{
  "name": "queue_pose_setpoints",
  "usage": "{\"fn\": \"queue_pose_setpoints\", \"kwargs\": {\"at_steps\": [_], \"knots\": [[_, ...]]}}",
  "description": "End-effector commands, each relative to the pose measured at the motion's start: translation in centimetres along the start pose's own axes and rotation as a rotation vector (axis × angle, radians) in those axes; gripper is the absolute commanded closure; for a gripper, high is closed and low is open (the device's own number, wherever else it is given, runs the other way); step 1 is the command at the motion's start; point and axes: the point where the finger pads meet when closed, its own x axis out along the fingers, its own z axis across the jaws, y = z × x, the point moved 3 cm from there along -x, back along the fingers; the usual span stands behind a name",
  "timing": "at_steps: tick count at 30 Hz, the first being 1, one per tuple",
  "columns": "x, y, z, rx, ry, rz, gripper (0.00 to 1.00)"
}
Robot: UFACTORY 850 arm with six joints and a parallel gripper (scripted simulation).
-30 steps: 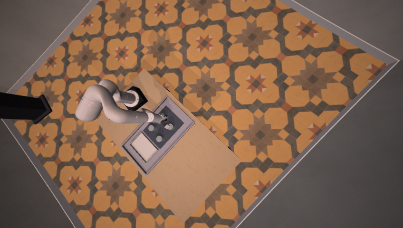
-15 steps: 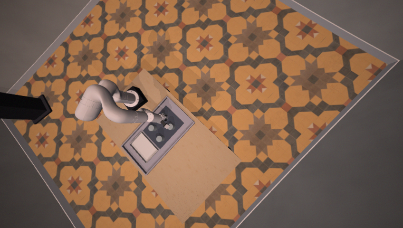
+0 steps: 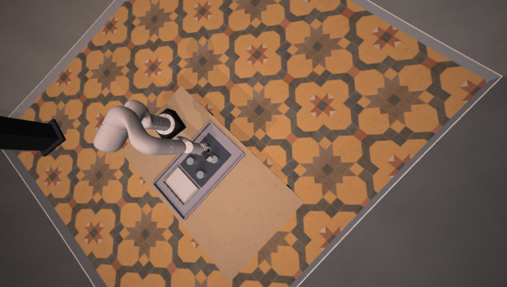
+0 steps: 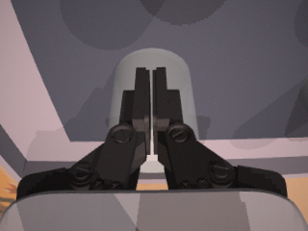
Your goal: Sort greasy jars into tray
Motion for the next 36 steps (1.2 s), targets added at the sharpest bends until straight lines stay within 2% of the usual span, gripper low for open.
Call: {"fn": "queue_pose_setpoints", "kwargs": {"at_steps": [1,16,26,36], "knots": [[-0.1,0.0,0.0,0.0,0.0,0.001,1.0],[-0.2,-0.1,0.0,0.0,0.0,0.001,1.0],[0.6,2.3,0.0,0.0,0.0,0.001,1.0],[0.6,2.3,0.0,0.0,0.0,0.001,1.0]]}}
